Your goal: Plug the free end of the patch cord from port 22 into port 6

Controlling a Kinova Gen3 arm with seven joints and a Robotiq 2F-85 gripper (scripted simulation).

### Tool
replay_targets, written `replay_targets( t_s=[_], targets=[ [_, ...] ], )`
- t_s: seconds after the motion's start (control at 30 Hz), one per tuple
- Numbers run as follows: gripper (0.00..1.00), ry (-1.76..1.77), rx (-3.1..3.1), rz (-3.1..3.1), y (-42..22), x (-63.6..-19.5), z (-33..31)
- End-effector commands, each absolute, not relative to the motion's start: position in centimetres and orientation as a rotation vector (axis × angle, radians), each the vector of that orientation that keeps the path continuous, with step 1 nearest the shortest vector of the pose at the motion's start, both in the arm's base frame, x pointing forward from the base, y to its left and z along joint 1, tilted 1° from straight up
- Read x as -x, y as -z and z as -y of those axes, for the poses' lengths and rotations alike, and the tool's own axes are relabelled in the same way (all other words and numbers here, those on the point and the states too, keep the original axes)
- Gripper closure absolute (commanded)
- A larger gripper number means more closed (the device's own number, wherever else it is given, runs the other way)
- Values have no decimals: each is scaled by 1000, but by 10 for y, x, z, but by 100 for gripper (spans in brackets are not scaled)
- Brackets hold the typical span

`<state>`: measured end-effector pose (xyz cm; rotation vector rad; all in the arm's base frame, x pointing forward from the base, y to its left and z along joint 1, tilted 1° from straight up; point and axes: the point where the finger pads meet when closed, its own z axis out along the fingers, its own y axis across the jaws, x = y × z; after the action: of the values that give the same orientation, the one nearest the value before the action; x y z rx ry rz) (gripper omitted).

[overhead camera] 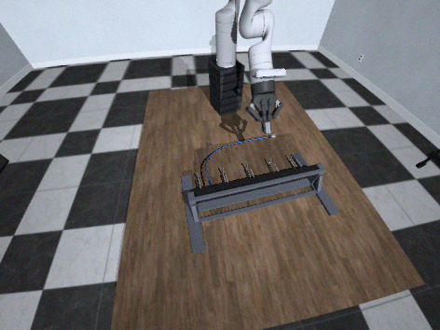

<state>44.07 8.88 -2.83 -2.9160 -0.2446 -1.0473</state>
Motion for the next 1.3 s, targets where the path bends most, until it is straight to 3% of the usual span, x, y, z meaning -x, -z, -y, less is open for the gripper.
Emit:
replay_targets(
  t_s=[0.0, 0.87, 1.27],
  targets=[
    [100, 1068, 2904, 254, 6, -434, -90],
    [100, 1068, 2904, 254, -7, -425, -79],
    [100, 1068, 2904, 254, -8, -432, -38]
  ],
)
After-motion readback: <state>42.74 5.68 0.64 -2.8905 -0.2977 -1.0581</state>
